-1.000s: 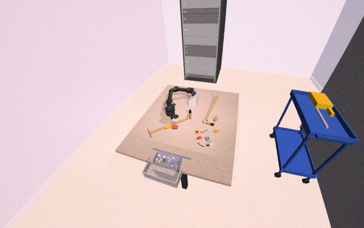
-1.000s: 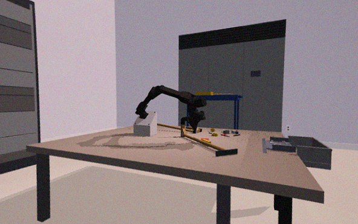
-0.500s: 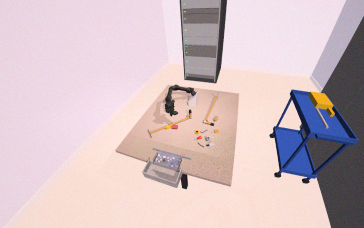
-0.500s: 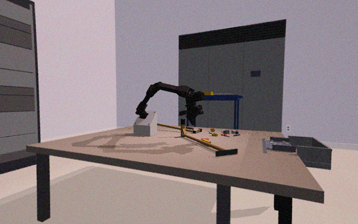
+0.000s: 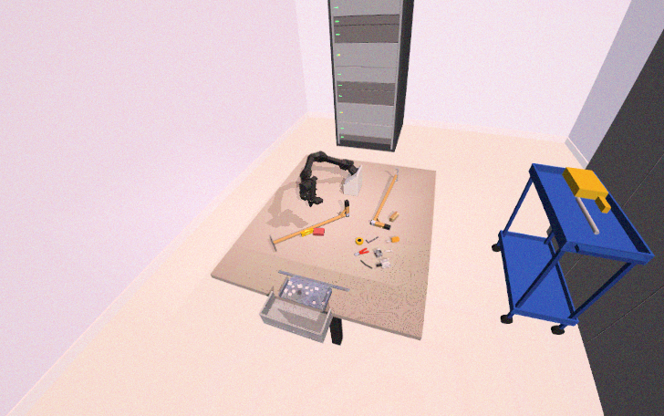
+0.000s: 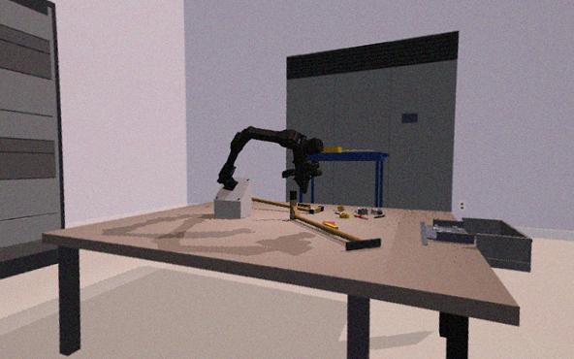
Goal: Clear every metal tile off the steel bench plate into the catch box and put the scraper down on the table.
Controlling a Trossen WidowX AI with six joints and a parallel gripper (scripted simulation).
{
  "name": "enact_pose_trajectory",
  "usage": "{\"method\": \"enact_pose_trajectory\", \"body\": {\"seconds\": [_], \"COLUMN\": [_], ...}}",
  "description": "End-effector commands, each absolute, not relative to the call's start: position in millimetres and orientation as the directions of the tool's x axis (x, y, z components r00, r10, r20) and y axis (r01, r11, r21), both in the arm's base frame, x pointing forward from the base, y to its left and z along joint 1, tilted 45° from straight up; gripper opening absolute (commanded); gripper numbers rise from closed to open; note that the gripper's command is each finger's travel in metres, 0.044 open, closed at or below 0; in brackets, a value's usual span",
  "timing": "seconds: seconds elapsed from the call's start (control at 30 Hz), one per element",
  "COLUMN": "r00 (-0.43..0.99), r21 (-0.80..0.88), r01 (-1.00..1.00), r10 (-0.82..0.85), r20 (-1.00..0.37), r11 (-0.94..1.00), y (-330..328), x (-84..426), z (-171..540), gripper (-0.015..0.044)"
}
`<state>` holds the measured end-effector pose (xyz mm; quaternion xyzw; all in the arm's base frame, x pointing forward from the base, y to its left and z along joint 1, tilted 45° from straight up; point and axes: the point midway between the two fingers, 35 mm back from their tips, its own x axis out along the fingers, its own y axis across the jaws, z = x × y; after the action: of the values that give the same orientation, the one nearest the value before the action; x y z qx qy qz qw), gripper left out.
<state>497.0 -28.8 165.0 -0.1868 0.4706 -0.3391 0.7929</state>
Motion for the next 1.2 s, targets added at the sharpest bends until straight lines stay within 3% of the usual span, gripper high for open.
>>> {"method": "enact_pose_trajectory", "body": {"seconds": [0.0, 1.17], "r00": [0.325, 0.331], "r21": [-0.617, -0.634], "r01": [0.354, 0.296], "r10": [-0.711, -0.700], "r20": [-0.624, -0.633], "r11": [0.703, 0.714], "y": [-34.3, -96.8], "x": [499.2, 517.8], "z": [158.3, 94.2], "gripper": [0.0000, 0.0000]}}
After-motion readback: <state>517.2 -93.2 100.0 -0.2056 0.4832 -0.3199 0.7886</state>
